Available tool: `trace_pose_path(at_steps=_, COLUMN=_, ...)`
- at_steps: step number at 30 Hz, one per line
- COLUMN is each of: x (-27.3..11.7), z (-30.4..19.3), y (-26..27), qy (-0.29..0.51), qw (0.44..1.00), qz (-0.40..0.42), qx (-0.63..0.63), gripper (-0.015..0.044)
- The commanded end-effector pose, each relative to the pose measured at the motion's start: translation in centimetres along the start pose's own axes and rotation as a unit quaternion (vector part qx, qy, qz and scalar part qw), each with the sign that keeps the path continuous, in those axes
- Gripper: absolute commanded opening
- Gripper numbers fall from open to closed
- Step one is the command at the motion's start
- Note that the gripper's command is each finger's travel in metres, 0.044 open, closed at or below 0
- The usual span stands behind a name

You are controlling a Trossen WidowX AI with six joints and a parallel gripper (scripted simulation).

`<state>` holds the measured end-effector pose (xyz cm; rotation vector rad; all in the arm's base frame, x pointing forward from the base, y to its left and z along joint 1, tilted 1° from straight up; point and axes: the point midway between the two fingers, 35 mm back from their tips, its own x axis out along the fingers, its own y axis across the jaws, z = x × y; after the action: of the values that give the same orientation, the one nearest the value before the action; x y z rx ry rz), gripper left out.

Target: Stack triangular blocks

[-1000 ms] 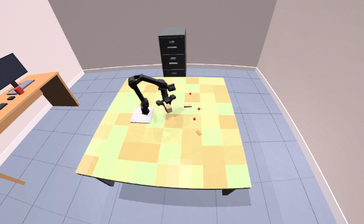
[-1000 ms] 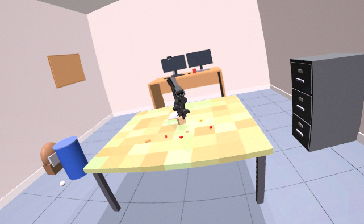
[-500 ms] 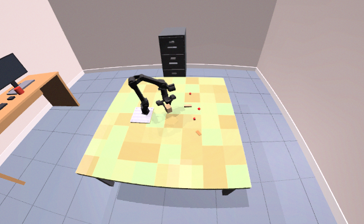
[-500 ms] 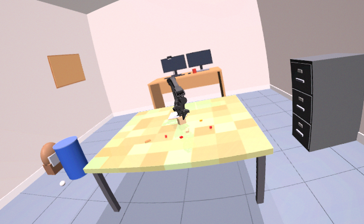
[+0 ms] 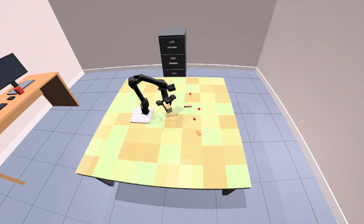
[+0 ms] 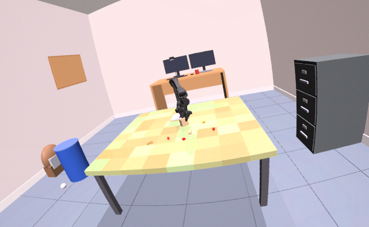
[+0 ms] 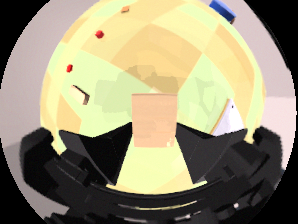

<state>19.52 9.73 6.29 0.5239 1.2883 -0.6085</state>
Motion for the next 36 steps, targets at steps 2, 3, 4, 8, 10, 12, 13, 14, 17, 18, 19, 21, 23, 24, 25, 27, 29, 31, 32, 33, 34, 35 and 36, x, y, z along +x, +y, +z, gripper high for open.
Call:
trace_pose_path(at_steps=2, x=0.0, z=0.0, y=0.0, qy=0.0, qw=1.0, qz=0.0, qx=0.0, gripper=0.042)
trace_pose_path(at_steps=3, x=0.0, z=0.0, y=0.0, qy=0.0, qw=1.0, qz=0.0, qx=0.0, gripper=0.044)
trace_pose_path(at_steps=4, x=0.0, z=0.0, y=0.0, qy=0.0, qw=1.0, qz=0.0, qx=0.0, gripper=0.044)
trace_pose_path(at_steps=8, x=0.0, z=0.0, y=0.0, qy=0.0, qw=1.0, qz=0.0, qx=0.0, gripper=0.044)
trace_pose_path(at_steps=10, x=0.0, z=0.0, y=0.0, qy=0.0, qw=1.0, qz=0.0, qx=0.0, gripper=0.044)
trace_pose_path(at_steps=12, x=-0.2, z=0.0, y=0.0, qy=0.0, qw=1.0, qz=0.0, qx=0.0, gripper=0.044)
trace_pose_path(at_steps=13, x=-0.9, z=0.0, y=0.2, qy=0.0, qw=1.0, qz=0.0, qx=0.0, gripper=0.044)
trace_pose_path(at_steps=14, x=-1.7, z=0.1, y=0.4, qy=0.0, qw=1.0, qz=0.0, qx=0.0, gripper=0.044)
trace_pose_path(at_steps=17, x=-5.9, z=0.1, y=0.7, qy=0.001, qw=1.0, qz=0.0, qx=0.0, gripper=0.044)
trace_pose_path(at_steps=18, x=-7.4, z=0.1, y=0.6, qy=0.001, qw=1.0, qz=0.0, qx=0.0, gripper=0.044)
trace_pose_path(at_steps=19, x=-8.8, z=0.0, y=0.4, qy=0.001, qw=1.0, qz=0.0, qx=0.0, gripper=0.044)
trace_pose_path(at_steps=21, x=-10.8, z=0.0, y=0.1, qy=0.001, qw=1.0, qz=0.0, qx=0.0, gripper=0.044)
trace_pose_path(at_steps=23, x=-11.0, z=0.0, y=0.0, qy=0.001, qw=1.0, qz=0.0, qx=0.0, gripper=0.044)
trace_pose_path(at_steps=24, x=-11.0, z=0.0, y=0.0, qy=0.001, qw=1.0, qz=0.0, qx=0.0, gripper=0.044)
trace_pose_path(at_steps=25, x=-11.0, z=0.0, y=0.0, qy=0.001, qw=1.0, qz=0.0, qx=0.0, gripper=0.044)
trace_pose_path(at_steps=27, x=-11.0, z=0.0, y=0.0, qy=0.001, qw=1.0, qz=0.0, qx=0.0, gripper=0.044)
trace_pose_path(at_steps=29, x=-11.0, z=0.0, y=0.0, qy=0.001, qw=1.0, qz=0.0, qx=0.0, gripper=0.044)
trace_pose_path(at_steps=31, x=-10.3, z=-0.1, y=0.1, qy=0.003, qw=1.0, qz=-0.003, qx=-0.002, gripper=0.044)
trace_pose_path(at_steps=32, x=-10.3, z=-0.1, y=0.1, qy=0.003, qw=1.0, qz=-0.003, qx=-0.002, gripper=0.044)
trace_pose_path(at_steps=33, x=-10.3, z=-0.1, y=0.1, qy=0.003, qw=1.0, qz=-0.003, qx=-0.002, gripper=0.044)
trace_pose_path(at_steps=34, x=-10.3, z=-0.1, y=0.1, qy=0.003, qw=1.0, qz=-0.003, qx=-0.002, gripper=0.044)
trace_pose_path(at_steps=35, x=-10.3, z=-0.1, y=0.1, qy=0.003, qw=1.0, qz=-0.003, qx=-0.002, gripper=0.044)
trace_pose_path(at_steps=36, x=-10.3, z=-0.1, y=0.1, qy=0.003, qw=1.0, qz=-0.003, qx=-0.002, gripper=0.044)
